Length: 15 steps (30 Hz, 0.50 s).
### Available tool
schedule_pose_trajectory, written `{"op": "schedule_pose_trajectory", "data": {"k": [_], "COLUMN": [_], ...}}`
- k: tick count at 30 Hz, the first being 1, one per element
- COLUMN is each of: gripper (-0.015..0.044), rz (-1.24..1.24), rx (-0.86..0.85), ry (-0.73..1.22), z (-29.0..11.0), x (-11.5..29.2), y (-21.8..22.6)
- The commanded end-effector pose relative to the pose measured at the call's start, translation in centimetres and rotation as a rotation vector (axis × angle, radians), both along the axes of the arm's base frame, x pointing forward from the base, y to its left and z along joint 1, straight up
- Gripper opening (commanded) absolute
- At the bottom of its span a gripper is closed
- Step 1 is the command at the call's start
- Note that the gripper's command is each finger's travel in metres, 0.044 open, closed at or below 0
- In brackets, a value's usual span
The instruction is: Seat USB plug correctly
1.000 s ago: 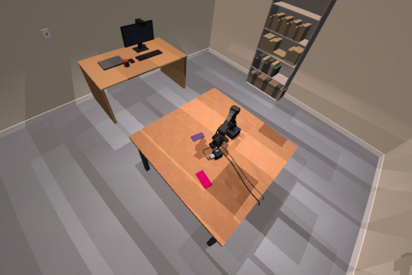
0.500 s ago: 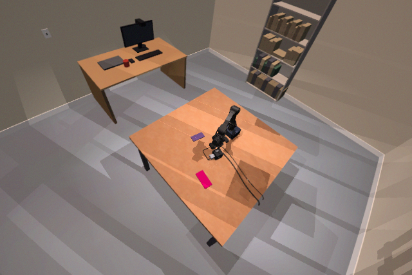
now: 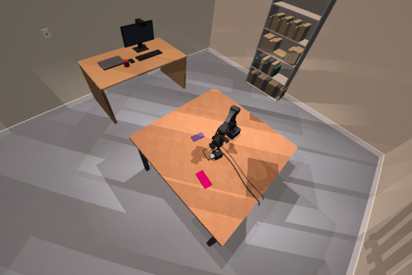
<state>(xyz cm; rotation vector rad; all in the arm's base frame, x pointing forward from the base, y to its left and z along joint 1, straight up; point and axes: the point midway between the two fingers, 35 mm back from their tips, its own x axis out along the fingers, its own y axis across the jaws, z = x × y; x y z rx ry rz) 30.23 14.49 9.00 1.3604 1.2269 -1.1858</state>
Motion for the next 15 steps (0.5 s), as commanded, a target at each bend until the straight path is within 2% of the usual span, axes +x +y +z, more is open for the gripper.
{"op": "schedule_pose_trajectory", "data": {"k": [1,15], "gripper": [0.0,0.0], "rz": [-0.007,-0.007], "rx": [0.006,0.006], "ry": [0.0,0.0], "z": [-0.03,-0.2], "x": [0.03,0.03], "y": [0.08,0.08]}}
